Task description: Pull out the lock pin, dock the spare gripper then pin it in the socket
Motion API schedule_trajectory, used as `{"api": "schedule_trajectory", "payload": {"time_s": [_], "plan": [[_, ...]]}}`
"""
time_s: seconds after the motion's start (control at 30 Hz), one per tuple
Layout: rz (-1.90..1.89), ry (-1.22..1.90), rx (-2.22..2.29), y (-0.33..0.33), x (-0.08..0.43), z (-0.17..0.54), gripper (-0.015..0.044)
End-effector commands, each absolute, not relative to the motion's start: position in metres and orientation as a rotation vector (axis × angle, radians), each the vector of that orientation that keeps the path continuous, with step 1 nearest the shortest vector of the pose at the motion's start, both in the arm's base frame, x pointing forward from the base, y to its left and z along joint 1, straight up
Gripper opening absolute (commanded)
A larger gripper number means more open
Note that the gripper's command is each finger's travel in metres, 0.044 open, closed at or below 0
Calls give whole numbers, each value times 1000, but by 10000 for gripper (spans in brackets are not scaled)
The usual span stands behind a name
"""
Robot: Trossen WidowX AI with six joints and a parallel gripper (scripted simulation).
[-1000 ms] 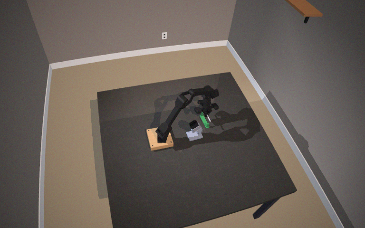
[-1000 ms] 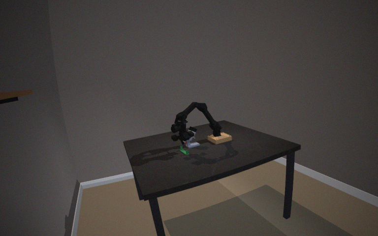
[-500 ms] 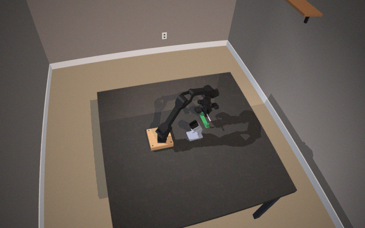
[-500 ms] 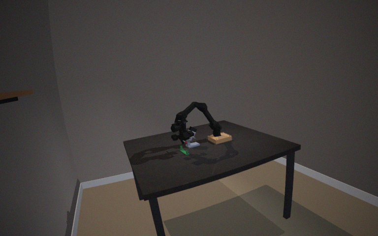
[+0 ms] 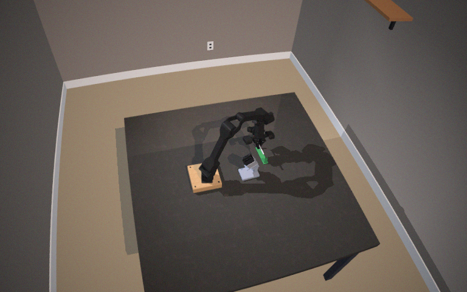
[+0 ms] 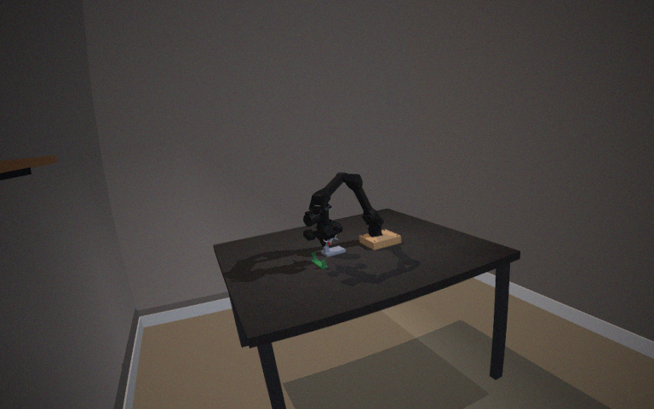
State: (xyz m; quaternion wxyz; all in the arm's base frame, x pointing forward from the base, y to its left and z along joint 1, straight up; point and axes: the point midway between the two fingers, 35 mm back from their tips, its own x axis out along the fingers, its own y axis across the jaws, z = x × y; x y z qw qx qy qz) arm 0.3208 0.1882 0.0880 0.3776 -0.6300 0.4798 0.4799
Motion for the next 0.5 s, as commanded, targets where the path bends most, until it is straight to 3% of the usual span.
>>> {"api": "schedule_trajectory", "payload": {"time_s": [0.0, 0.47], "plan": [[1225, 1220, -1605, 188, 307, 93, 0], [1228, 1222, -1602, 179, 265, 99, 0]]}}
